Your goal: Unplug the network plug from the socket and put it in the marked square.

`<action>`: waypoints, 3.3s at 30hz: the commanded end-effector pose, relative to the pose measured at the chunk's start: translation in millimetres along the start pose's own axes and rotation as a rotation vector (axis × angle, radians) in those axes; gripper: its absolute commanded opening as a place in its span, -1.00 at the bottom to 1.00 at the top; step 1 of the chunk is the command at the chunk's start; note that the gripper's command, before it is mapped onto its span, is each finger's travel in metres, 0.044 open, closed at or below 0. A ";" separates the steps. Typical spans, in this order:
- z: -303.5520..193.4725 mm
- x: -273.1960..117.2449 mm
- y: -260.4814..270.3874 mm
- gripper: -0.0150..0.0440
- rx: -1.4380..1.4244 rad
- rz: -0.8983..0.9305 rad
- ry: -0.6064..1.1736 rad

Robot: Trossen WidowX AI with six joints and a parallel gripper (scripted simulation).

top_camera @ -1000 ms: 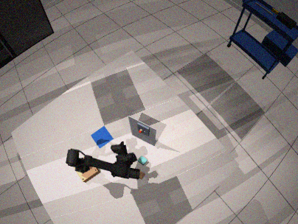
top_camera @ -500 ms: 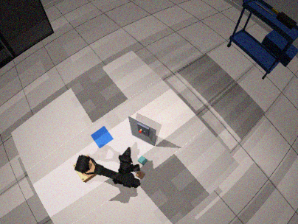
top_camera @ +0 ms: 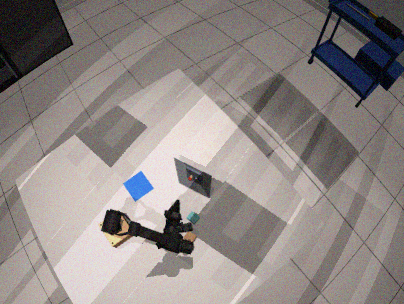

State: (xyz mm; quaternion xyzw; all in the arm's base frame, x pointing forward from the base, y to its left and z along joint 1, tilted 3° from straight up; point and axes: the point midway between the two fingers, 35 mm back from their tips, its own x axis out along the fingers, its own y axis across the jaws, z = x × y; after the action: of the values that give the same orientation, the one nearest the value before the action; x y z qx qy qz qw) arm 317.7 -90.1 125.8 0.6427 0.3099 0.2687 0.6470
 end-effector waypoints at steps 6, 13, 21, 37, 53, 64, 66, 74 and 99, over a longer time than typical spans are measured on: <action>4.6 8.2 -11.0 0.04 -0.005 -0.024 0.011; 9.9 14.4 -16.4 0.04 -0.006 -0.036 0.012; 15.8 21.6 -18.0 0.04 -0.007 -0.043 0.008; 22.3 35.6 -6.6 0.04 -0.007 -0.032 -0.010; 14.3 47.6 20.8 0.04 -0.003 0.018 -0.020; 16.1 57.9 24.2 0.04 -0.003 0.023 -0.020; 17.1 60.9 24.3 0.04 -0.003 0.022 -0.019; 20.9 72.9 24.8 0.04 -0.004 0.022 -0.019; 28.3 106.5 26.6 -0.01 -0.005 0.027 -0.019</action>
State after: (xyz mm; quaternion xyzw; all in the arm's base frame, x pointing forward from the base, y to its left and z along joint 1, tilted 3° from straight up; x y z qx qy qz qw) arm 407.8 -28.2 145.0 0.6473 0.2974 0.2736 0.6463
